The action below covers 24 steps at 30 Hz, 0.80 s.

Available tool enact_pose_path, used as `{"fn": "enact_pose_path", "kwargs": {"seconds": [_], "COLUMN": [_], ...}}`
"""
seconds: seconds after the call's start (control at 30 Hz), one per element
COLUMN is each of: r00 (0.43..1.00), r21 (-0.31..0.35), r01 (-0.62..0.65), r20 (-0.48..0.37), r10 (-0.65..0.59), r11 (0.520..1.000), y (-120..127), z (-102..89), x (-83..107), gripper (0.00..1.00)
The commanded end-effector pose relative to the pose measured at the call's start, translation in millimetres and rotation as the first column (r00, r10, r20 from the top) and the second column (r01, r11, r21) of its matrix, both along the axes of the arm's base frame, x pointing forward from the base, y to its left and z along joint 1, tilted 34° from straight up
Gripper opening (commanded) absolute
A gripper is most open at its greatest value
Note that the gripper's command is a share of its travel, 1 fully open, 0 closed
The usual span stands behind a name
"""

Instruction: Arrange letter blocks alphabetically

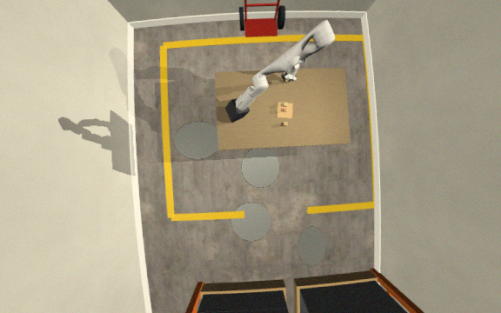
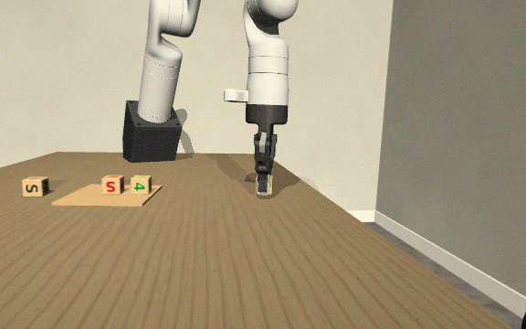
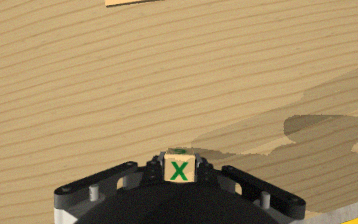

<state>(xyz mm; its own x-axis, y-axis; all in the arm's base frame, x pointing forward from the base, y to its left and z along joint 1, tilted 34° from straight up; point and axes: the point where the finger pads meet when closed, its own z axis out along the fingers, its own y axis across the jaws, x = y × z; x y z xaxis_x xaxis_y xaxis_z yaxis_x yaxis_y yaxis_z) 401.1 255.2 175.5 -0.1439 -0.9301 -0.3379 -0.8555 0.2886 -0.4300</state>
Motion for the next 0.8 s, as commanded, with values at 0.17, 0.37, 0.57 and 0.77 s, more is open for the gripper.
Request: {"fn": "enact_pose_path", "kwargs": {"seconds": [0.17, 0.37, 0.57, 0.77], "r00": [1.000, 1.000, 1.000, 1.000], "r21": [0.002, 0.002, 0.002, 0.002], "r01": [0.003, 0.003, 0.003, 0.003], "r20": [0.008, 0.008, 0.008, 0.008], "r10": [-0.003, -0.003, -0.003, -0.004], "r11": [1.000, 1.000, 1.000, 1.000], "y": [-3, -5, -7, -10], "z": [11.8, 17.3, 26.6, 34.6], "x": [-3.3, -6.7, -12.2, -17.1], "gripper": [0.26, 0.26, 0.26, 0.26]}}
